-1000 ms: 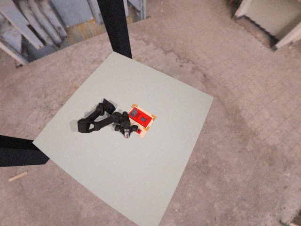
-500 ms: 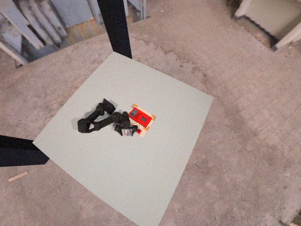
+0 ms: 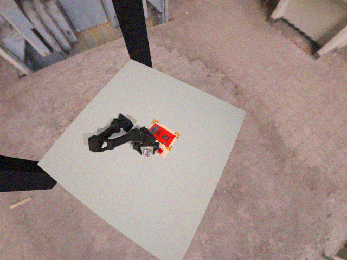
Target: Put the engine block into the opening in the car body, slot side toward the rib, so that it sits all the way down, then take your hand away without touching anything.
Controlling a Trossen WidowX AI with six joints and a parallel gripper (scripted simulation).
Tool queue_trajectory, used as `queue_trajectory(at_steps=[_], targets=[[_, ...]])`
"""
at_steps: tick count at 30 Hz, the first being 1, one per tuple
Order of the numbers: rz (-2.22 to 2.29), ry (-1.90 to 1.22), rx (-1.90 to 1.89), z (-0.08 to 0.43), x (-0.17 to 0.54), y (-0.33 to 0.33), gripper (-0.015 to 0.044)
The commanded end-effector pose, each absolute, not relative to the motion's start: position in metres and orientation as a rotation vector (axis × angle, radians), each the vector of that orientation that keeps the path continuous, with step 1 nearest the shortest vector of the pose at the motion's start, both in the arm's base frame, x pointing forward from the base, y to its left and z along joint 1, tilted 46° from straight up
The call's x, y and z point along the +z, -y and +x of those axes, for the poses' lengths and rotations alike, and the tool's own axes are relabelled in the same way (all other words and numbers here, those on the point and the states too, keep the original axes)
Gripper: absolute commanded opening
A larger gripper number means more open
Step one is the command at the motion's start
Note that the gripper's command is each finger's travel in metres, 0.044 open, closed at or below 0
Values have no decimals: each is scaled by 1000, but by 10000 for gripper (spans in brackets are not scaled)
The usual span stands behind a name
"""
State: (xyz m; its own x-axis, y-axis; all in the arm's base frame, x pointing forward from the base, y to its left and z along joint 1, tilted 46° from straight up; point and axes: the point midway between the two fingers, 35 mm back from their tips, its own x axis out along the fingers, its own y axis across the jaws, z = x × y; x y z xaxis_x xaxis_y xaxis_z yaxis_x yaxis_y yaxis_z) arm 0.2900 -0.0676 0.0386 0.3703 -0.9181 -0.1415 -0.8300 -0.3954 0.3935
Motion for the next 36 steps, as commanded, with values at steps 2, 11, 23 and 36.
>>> queue_trajectory(at_steps=[2,11,23,36], targets=[[2374,1563,-491,280,41,47,440],[2373,1560,-472,275,50,39,440],[2378,1567,-506,279,39,46,440],[2378,1567,-506,279,39,46,440]])
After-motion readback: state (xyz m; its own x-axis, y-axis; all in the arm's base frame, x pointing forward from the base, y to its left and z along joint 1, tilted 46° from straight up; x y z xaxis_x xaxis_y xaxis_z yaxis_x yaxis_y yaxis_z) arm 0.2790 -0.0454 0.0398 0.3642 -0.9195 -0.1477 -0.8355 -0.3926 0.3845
